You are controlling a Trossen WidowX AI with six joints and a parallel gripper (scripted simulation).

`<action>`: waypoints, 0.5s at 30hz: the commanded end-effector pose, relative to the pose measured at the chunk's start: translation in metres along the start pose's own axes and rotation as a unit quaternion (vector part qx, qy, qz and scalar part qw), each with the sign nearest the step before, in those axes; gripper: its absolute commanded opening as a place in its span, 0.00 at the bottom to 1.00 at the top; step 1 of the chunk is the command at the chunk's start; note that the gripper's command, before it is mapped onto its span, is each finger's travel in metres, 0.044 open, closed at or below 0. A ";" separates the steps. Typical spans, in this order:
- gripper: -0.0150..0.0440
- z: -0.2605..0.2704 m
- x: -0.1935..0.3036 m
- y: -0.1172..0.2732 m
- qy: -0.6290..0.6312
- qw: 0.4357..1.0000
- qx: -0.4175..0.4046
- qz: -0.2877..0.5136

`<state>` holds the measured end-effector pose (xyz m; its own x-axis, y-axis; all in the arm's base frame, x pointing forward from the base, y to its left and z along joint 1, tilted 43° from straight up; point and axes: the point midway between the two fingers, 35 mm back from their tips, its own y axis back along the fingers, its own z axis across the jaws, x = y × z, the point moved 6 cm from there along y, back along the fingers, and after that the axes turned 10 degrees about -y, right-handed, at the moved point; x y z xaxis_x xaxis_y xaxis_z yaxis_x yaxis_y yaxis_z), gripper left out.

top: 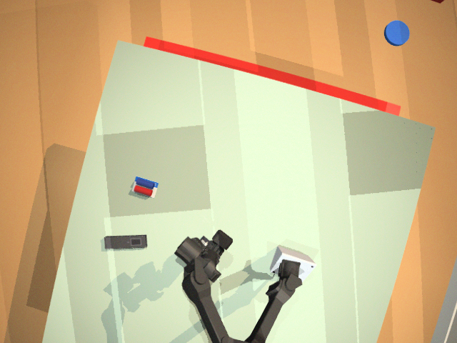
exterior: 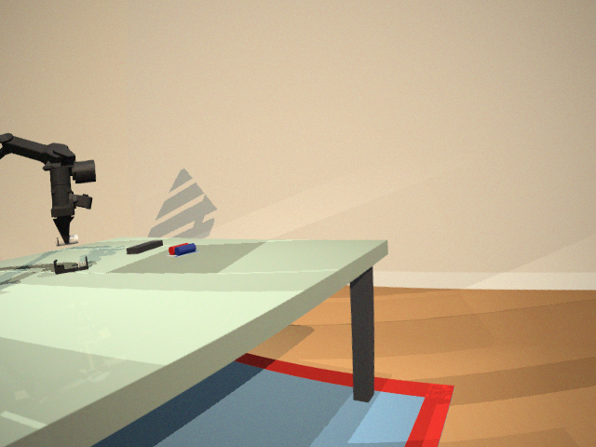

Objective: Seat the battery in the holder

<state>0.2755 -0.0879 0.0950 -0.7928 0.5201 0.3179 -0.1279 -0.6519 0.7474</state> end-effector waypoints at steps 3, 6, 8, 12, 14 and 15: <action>0.39 0.011 0.003 0.003 -0.041 0.999 -0.001 -0.002; 0.39 0.011 0.003 0.002 -0.040 0.999 0.000 0.000; 0.39 0.011 0.002 -0.001 -0.039 0.999 0.002 0.011; 0.39 0.012 -0.001 -0.012 -0.037 0.998 0.007 0.043; 0.39 0.012 -0.002 -0.017 -0.036 0.998 0.009 0.060; 0.39 0.012 -0.003 -0.020 -0.035 0.997 0.010 0.068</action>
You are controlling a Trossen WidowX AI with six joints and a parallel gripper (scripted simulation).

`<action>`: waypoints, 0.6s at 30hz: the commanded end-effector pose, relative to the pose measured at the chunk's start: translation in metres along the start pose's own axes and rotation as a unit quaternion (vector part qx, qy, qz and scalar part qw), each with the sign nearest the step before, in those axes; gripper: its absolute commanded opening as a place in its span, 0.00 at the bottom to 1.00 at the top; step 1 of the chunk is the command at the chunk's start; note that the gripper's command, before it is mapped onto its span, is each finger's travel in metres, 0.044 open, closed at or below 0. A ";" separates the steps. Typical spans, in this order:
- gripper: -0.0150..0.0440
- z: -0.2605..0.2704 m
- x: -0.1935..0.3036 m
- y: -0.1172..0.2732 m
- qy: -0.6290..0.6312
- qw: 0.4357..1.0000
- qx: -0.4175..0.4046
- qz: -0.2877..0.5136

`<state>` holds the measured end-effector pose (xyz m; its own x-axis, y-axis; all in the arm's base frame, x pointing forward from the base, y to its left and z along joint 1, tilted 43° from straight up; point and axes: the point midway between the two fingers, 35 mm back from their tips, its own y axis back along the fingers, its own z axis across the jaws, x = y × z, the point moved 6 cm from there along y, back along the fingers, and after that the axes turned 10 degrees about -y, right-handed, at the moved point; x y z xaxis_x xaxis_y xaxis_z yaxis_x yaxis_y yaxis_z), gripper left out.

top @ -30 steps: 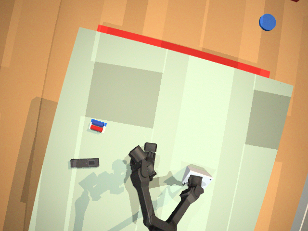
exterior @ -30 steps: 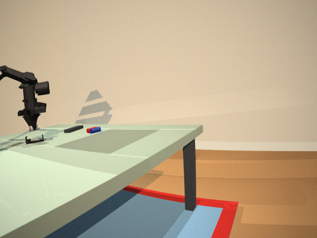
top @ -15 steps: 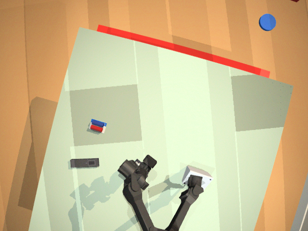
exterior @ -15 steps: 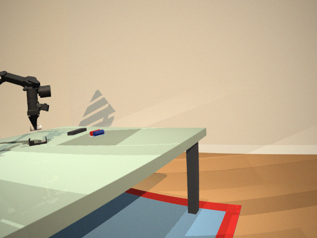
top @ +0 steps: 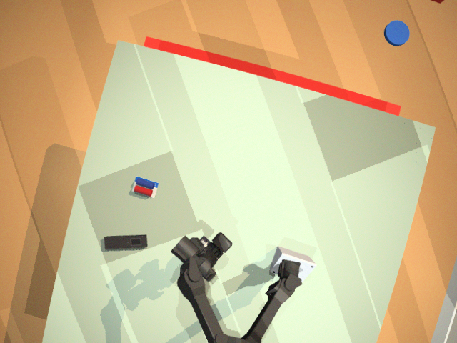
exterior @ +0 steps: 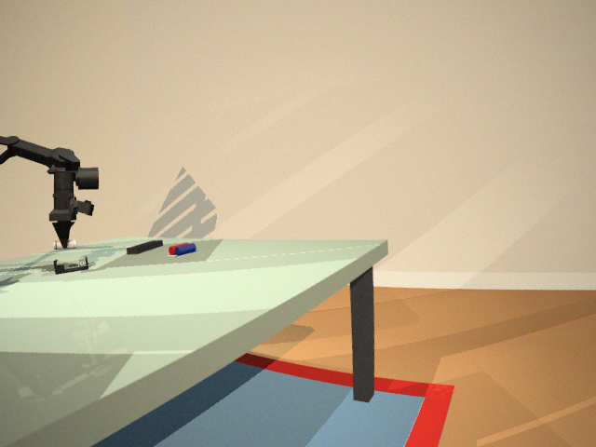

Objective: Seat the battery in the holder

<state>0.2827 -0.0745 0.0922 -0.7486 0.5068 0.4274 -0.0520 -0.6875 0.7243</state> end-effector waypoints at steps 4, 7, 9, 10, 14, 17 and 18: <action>0.39 0.004 -0.007 -0.018 0.007 0.998 0.010 0.057; 0.39 0.004 -0.009 -0.026 0.009 0.997 0.015 0.079; 0.39 0.005 -0.009 -0.028 0.009 0.996 0.017 0.084; 0.39 0.005 -0.009 -0.028 0.009 0.996 0.017 0.084; 0.39 0.005 -0.011 -0.029 0.010 0.995 0.019 0.093; 0.39 0.006 -0.013 -0.030 0.010 0.994 0.021 0.102; 0.39 0.006 -0.014 -0.031 0.010 0.994 0.022 0.106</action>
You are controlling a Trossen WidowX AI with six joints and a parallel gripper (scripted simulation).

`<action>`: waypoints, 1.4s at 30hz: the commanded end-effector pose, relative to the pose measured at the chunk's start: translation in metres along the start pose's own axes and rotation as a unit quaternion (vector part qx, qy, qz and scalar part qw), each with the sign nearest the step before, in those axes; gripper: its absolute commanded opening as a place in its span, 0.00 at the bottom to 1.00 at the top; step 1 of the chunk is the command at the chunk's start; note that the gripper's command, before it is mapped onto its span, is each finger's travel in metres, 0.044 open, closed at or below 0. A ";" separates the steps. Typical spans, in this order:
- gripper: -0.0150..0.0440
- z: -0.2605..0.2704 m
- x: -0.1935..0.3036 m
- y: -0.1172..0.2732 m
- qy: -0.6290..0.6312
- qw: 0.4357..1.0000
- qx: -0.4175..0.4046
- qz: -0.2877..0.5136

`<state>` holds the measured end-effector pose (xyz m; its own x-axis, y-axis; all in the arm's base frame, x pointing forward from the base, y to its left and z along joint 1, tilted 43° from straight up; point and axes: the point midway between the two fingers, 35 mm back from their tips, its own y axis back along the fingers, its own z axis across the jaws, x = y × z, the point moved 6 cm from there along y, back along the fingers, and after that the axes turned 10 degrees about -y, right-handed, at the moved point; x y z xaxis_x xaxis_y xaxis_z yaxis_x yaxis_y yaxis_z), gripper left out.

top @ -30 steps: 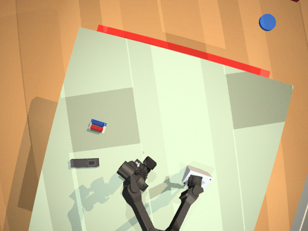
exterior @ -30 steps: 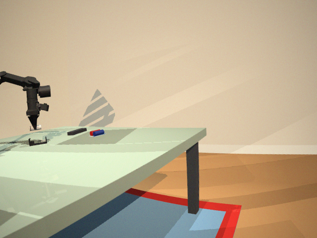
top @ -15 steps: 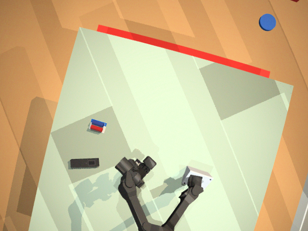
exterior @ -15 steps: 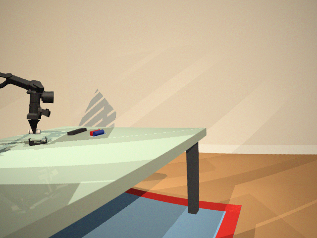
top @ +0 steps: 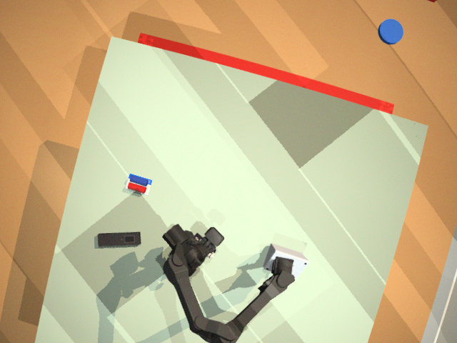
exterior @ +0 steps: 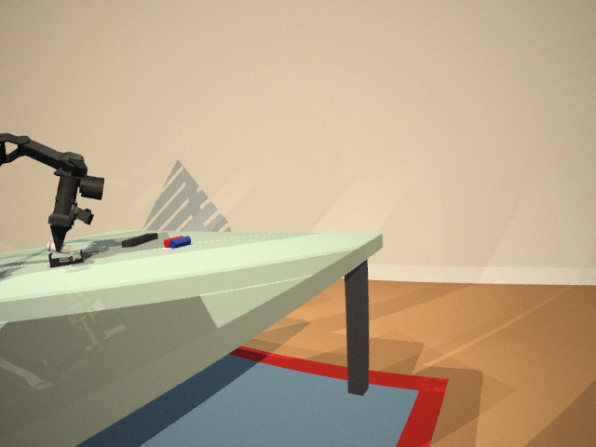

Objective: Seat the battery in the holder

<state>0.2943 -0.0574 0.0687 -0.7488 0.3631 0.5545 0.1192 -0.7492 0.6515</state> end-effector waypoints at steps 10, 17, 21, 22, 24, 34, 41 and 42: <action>0.39 0.004 -0.011 -0.004 0.007 0.999 0.010 0.043; 0.39 0.005 -0.017 -0.007 0.008 0.998 0.014 0.066; 0.39 0.006 -0.020 -0.009 0.008 0.997 0.017 0.080; 0.39 0.006 -0.020 -0.009 0.008 0.996 0.017 0.083; 0.39 0.006 -0.022 -0.010 0.009 0.996 0.018 0.090; 0.39 0.007 -0.027 -0.014 0.010 0.993 0.022 0.115; 0.39 0.008 -0.032 -0.014 0.010 0.993 0.023 0.112; 0.39 0.009 -0.033 -0.014 0.010 0.993 0.023 0.111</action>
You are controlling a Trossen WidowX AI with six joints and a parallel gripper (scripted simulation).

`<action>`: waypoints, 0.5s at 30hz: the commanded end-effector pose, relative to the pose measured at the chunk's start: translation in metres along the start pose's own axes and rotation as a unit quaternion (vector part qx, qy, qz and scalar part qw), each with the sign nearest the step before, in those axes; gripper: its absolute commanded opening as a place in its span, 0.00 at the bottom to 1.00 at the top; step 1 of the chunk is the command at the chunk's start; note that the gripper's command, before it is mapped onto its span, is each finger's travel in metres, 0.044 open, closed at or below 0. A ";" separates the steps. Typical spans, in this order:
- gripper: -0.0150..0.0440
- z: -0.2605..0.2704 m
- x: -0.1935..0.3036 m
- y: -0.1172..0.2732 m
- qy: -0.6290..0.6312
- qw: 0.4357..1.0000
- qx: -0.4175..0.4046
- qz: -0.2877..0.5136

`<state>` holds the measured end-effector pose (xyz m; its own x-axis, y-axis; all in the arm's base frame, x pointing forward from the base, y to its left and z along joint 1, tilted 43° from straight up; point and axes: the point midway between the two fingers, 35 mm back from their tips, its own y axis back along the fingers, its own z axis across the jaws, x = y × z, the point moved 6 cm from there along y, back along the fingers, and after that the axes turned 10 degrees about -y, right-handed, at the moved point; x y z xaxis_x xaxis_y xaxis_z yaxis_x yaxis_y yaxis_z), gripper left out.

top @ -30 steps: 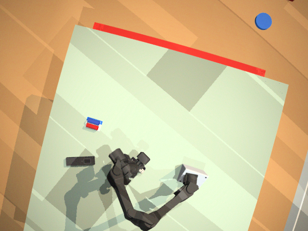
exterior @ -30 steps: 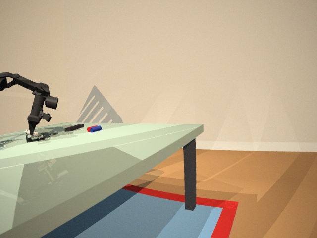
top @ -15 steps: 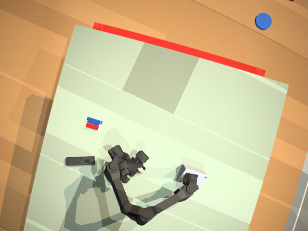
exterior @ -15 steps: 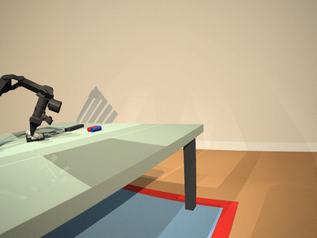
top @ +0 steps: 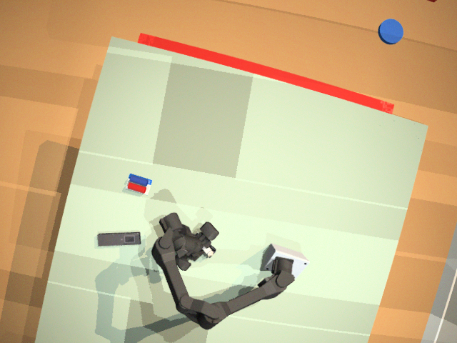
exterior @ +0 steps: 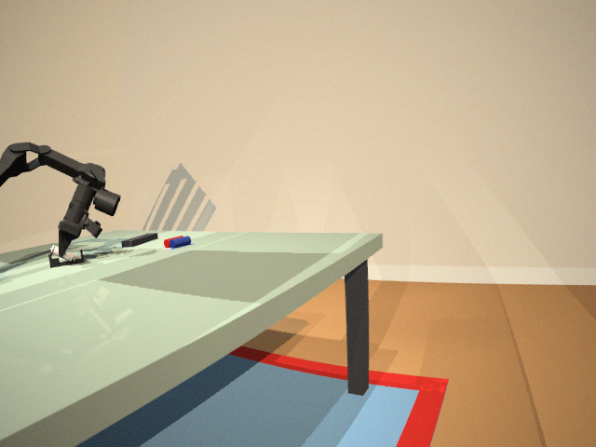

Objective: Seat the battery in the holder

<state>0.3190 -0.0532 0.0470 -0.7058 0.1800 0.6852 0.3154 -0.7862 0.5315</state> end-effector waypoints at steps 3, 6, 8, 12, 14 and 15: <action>0.39 0.002 -0.006 0.002 0.005 1.000 0.002 -0.004; 0.39 0.002 -0.008 0.003 0.005 1.000 0.002 -0.004; 0.39 0.002 -0.009 0.004 0.005 1.000 0.002 -0.005; 0.39 0.003 -0.011 0.005 0.004 1.000 0.003 -0.006; 0.39 0.003 -0.012 0.006 0.004 1.000 0.004 -0.006; 0.39 0.003 -0.012 0.006 0.004 1.000 0.004 -0.007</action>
<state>0.3261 -0.0560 0.0447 -0.7054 0.1789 0.6858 0.3208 -0.7822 0.5341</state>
